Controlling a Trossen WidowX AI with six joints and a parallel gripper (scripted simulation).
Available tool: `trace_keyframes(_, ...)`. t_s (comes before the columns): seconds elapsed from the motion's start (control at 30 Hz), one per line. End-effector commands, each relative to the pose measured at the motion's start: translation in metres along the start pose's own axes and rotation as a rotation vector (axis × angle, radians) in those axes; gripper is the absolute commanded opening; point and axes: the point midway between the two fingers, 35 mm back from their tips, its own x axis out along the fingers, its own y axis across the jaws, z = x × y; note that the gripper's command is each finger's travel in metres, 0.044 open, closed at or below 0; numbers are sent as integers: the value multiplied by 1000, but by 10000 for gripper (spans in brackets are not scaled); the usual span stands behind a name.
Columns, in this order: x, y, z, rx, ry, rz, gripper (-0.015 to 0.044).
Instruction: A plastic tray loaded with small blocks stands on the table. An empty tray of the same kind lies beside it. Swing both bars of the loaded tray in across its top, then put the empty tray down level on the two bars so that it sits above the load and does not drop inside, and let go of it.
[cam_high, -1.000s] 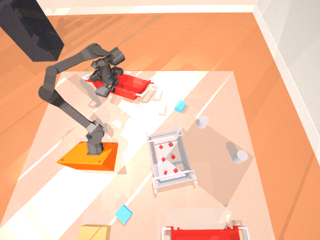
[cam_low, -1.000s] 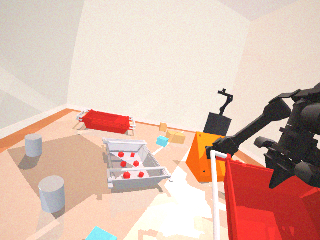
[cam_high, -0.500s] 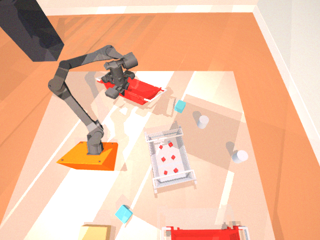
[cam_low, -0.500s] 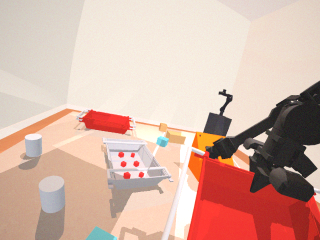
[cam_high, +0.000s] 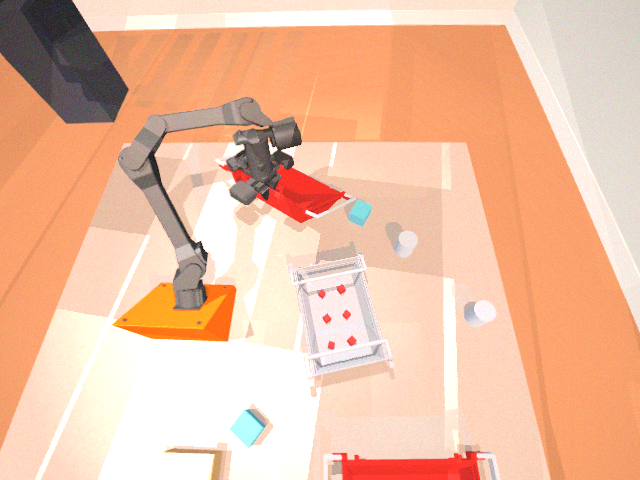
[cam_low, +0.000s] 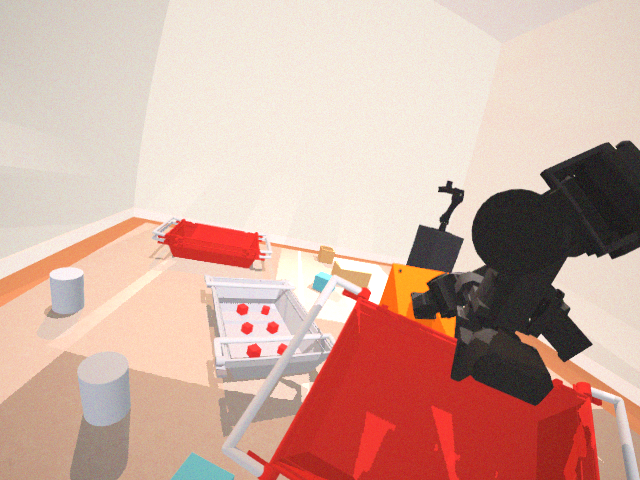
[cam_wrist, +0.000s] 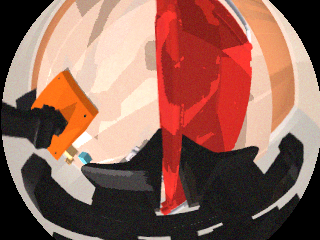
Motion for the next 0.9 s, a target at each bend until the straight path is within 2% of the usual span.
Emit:
trace_keyframes(0.0, -3, -5, -17, 28, 16, -15, 0)
trace_keyframes(0.87, 6, 13, -131, 287, 10, 21, 0)
